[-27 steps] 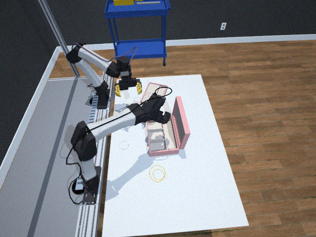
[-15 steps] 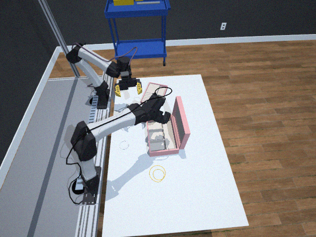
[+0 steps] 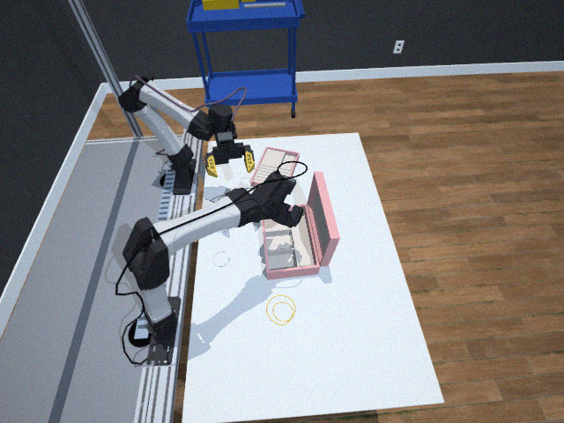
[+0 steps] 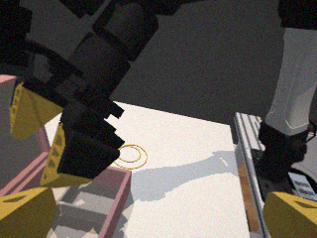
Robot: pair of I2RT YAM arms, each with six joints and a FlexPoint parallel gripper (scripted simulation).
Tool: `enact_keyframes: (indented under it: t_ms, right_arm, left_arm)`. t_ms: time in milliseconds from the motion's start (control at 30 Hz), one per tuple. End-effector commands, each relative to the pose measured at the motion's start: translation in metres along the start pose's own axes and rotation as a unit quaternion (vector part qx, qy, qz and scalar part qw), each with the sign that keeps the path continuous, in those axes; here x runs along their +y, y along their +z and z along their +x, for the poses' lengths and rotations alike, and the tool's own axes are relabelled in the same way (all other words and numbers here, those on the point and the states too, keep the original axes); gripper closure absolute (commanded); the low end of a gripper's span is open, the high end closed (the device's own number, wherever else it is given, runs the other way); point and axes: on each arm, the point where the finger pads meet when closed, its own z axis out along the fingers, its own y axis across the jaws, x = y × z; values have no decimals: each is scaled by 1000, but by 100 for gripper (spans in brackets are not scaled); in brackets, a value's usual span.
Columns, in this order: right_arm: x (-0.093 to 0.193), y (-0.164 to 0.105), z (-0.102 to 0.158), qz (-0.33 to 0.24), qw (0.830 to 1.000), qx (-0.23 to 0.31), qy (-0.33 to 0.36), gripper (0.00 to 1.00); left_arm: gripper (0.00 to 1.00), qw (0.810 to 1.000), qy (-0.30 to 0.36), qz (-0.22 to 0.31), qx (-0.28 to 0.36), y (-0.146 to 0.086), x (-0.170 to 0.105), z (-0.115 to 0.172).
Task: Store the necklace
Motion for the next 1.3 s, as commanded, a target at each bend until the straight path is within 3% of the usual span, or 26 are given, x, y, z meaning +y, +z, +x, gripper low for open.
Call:
enact_keyframes:
  t_ms: [0,133,200,233,467,700,833,1033,1233,1267]
  right_arm:
    - [-6,-24,8,33,999,-2,36,0]
    - [-13,-44,49,73,992,33,98,0]
    - [-13,-44,49,73,992,33,98,0]
    - [-15,-50,62,85,989,42,116,0]
    - [-27,-98,149,158,956,100,224,0]
    - [-37,-133,210,211,921,133,300,0]
    - [-40,-140,221,223,911,136,317,0]
    - [-51,-141,235,259,871,127,398,0]
    - [-59,-129,235,296,792,100,525,67]
    - [-60,-126,235,301,776,97,545,74]
  left_arm:
    - [0,999,-11,-49,17,10,4,-13]
    - [0,993,-29,-99,60,28,-4,-11]
    - [0,993,-29,-99,60,28,-4,-11]
    - [0,991,-28,-108,72,32,-9,-10]
    - [0,983,-9,-140,122,50,-53,-20]
    - [0,979,17,-145,139,53,-88,-32]
    - [0,980,21,-142,139,53,-95,-35]
    - [0,984,25,-128,125,55,-105,-45]
    - [0,984,26,-128,125,55,-105,-45]
    - [0,984,26,-128,125,55,-105,-45]
